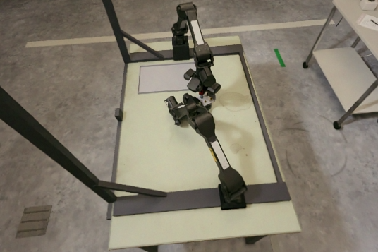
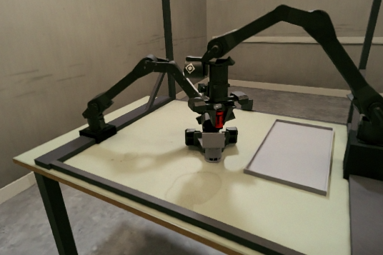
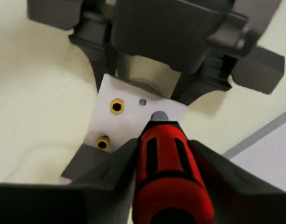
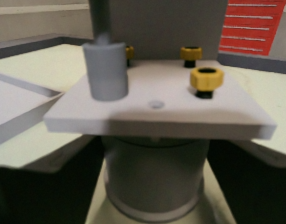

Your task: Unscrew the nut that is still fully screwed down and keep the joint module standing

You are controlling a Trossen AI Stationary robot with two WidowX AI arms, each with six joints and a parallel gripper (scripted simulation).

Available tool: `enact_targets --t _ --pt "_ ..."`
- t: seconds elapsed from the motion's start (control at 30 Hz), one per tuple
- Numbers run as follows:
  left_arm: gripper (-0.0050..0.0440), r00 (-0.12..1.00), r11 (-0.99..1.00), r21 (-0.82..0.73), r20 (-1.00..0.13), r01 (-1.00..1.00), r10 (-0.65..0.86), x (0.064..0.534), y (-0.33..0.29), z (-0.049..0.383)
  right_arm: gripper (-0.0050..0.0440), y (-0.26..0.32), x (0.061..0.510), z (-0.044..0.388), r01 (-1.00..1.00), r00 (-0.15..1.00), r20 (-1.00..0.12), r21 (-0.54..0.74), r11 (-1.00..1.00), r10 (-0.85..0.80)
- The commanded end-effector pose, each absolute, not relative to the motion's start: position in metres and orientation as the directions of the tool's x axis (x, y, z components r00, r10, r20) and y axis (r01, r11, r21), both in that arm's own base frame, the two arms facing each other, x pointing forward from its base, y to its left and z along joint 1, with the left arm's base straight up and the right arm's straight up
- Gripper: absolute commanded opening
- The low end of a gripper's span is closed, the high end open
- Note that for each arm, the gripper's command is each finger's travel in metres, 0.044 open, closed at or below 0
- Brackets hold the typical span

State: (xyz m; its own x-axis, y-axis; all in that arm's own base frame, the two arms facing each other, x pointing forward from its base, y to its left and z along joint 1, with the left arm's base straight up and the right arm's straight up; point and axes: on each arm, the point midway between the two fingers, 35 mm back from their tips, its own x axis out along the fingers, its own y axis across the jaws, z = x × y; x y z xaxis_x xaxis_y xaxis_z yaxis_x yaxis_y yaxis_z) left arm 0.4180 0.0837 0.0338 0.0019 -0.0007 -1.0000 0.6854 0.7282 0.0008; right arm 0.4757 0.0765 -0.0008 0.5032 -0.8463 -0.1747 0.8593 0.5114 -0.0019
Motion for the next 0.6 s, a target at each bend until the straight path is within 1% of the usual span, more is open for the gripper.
enact_targets --t 0.0,0.03,0.1,0.43,0.57 --pt "0.0130 0.013 0.770 0.011 -1.000 0.638 0.003 0.4194 0.0859 0.0379 0.0245 0.0779 0.4810 0.0222 0.859 0.510 -0.170 0.049 0.510 -0.843" --pt "0.0130 0.013 0.770 0.011 -1.000 0.638 0.003 0.4194 0.0859 0.0379 0.0245 0.0779 0.4810 0.0222 0.859 0.510 -0.170 0.049 0.510 -0.843" --pt "0.0130 0.014 0.820 0.011 -1.000 0.573 0.004 0.4196 0.0860 0.0384 0.0245 0.0779 0.4810 0.0222 0.859 0.510 -0.170 0.049 0.510 -0.843" --pt "0.0130 0.014 0.980 0.006 -1.000 0.197 0.004 0.4195 0.0860 0.0385 0.0245 0.0779 0.4810 0.0222 0.859 0.510 -0.170 0.049 0.510 -0.843" --pt "0.0130 0.014 0.980 0.006 -1.000 0.197 0.004 0.4195 0.0860 0.0385 0.0245 0.0779 0.4810 0.0222 0.859 0.510 -0.170 0.049 0.510 -0.843"
